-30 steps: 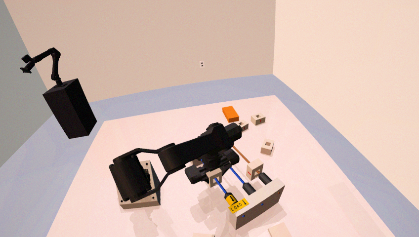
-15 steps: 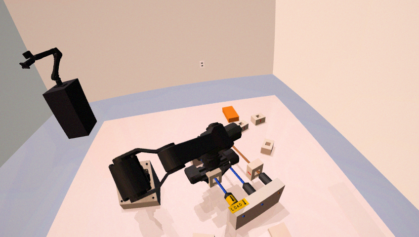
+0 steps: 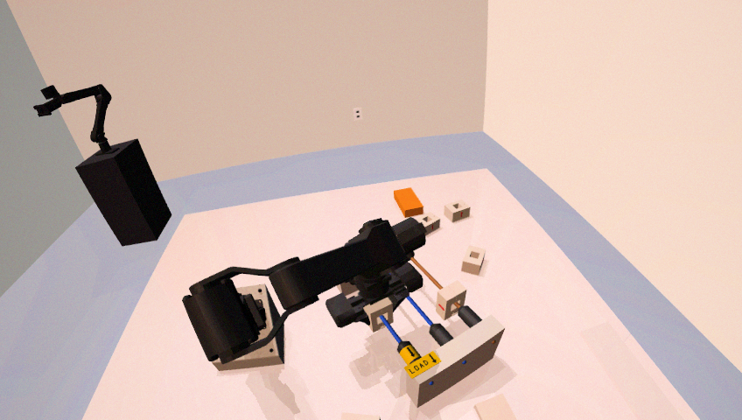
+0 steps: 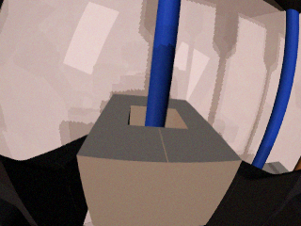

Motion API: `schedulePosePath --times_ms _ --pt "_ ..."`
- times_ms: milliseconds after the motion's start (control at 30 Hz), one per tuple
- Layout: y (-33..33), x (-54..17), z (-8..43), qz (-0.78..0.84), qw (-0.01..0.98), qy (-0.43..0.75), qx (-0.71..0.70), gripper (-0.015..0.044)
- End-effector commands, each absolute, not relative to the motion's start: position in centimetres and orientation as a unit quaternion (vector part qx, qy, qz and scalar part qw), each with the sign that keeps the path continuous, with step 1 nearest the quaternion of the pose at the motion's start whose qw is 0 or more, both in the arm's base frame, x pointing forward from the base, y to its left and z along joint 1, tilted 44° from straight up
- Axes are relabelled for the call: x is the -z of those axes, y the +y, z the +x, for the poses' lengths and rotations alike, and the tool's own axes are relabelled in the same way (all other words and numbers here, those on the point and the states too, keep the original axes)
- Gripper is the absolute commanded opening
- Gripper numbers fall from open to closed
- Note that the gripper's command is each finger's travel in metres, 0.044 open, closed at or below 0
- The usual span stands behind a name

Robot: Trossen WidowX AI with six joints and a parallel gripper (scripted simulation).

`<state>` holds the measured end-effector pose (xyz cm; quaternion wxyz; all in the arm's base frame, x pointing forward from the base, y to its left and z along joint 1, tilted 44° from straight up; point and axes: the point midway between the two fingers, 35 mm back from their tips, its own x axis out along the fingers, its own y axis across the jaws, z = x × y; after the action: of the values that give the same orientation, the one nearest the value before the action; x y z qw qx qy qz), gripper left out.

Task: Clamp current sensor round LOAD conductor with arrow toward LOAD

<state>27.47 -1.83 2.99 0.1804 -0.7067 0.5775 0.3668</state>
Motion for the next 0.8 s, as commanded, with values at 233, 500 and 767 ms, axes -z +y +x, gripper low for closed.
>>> schedulePosePath --times_ms 233,500,767 --pt "-1.98 -2.88 27.19 -0.707 0.177 0.577 -0.368 0.0" --pt "-1.97 -2.87 27.34 -0.707 0.18 0.577 -0.367 0.0105" --pt "-1.97 -2.87 27.34 -0.707 0.18 0.577 -0.367 0.0264"
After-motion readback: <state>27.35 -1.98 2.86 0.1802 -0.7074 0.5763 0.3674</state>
